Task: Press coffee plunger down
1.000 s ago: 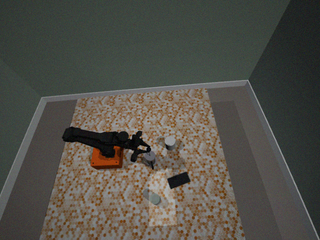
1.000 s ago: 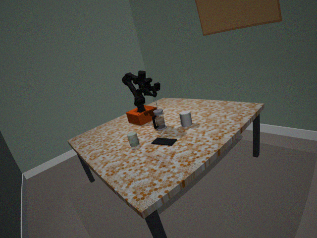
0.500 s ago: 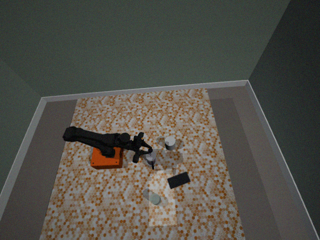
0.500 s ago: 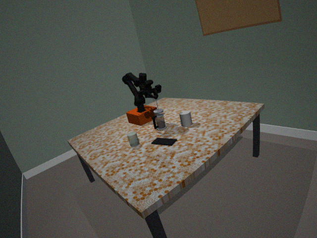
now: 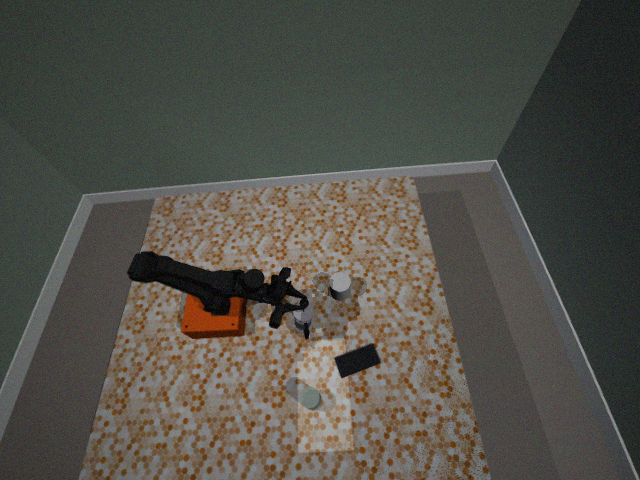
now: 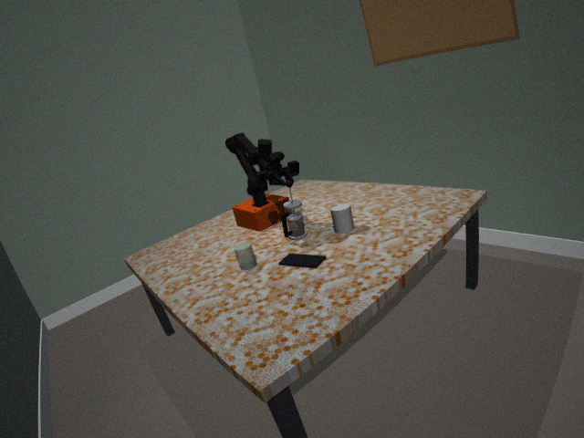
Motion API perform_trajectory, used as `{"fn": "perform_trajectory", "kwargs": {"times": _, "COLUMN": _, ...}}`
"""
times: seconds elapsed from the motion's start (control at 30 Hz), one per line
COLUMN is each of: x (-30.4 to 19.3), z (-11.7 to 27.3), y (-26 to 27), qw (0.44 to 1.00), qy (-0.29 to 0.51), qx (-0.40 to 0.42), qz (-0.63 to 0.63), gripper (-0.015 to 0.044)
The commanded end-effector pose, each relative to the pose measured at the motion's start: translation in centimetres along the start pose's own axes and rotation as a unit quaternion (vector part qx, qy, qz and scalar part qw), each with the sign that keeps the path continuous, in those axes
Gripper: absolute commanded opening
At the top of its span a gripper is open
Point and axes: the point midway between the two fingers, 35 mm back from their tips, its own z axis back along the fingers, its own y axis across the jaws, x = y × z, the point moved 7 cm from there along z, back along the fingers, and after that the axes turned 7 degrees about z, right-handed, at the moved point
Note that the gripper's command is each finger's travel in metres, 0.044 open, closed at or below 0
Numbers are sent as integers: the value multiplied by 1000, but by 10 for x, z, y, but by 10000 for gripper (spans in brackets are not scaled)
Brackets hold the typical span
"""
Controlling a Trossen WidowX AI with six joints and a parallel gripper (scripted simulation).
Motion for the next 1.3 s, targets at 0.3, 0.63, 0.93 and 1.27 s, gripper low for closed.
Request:
{"fn": "perform_trajectory", "kwargs": {"times": 0.3, "x": -41, "z": -18, "y": 5, "qw": 999, "qy": 48, "qx": 6, "qz": 2, "gripper": 120}}
{"fn": "perform_trajectory", "kwargs": {"times": 0.63, "x": -41, "z": -31, "y": 5, "qw": 999, "qy": 48, "qx": 5, "qz": 2, "gripper": 120}}
{"fn": "perform_trajectory", "kwargs": {"times": 0.93, "x": -37, "z": -37, "y": 5, "qw": 999, "qy": 47, "qx": 5, "qz": 2, "gripper": 120}}
{"fn": "perform_trajectory", "kwargs": {"times": 1.27, "x": -34, "z": -41, "y": 4, "qw": 999, "qy": 47, "qx": 5, "qz": 2, "gripper": 120}}
